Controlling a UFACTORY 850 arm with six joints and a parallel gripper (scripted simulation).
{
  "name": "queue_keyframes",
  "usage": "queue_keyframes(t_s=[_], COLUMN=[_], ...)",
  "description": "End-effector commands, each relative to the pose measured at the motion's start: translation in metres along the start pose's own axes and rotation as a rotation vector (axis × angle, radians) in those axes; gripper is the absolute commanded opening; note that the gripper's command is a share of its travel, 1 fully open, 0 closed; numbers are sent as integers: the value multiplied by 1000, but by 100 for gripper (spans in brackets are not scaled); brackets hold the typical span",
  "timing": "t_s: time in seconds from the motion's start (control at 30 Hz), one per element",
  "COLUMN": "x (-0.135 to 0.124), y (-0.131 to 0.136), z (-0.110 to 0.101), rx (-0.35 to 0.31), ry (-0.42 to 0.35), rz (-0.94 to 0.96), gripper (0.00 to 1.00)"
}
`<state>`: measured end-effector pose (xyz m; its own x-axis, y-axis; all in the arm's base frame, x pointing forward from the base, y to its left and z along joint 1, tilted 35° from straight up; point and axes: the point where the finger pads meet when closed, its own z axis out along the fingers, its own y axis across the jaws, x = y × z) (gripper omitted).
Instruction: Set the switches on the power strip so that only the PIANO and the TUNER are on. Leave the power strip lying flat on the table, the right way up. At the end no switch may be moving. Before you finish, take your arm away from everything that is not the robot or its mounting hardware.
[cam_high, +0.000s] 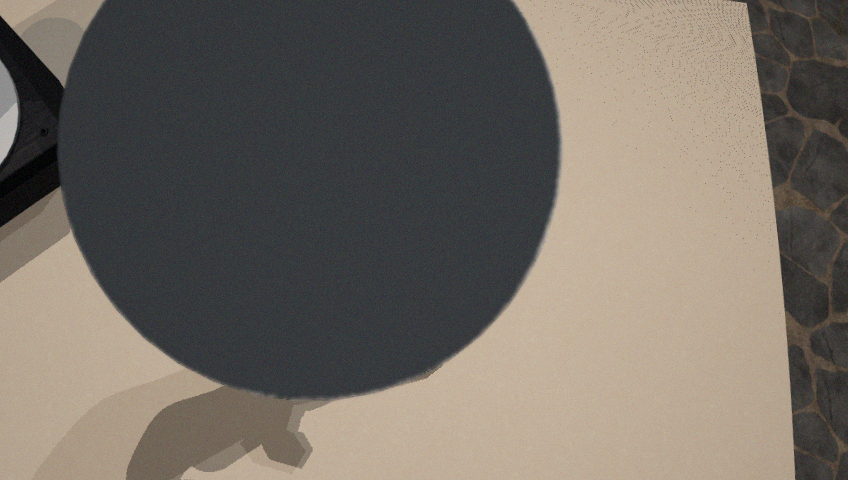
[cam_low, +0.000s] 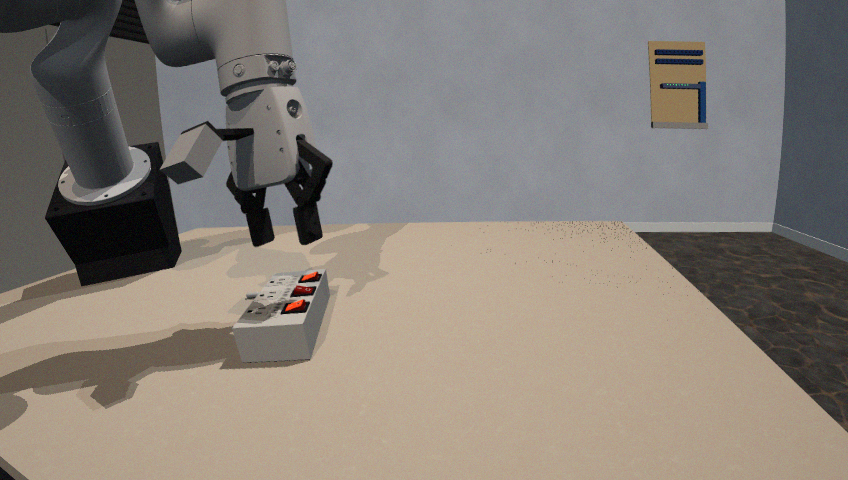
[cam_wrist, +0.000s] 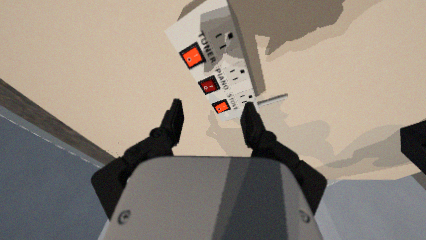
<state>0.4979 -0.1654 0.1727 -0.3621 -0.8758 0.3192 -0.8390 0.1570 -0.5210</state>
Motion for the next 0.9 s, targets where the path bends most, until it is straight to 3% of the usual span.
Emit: queue_keyframes(t_s=[0.0,0.23,0.87], x=[0,0,0], y=[-1,-1,-1], z=[1,1,1], rx=[-39,-74,-75], ry=[3,5,5], rz=[-276,-517,-522], gripper=[0,0,0])
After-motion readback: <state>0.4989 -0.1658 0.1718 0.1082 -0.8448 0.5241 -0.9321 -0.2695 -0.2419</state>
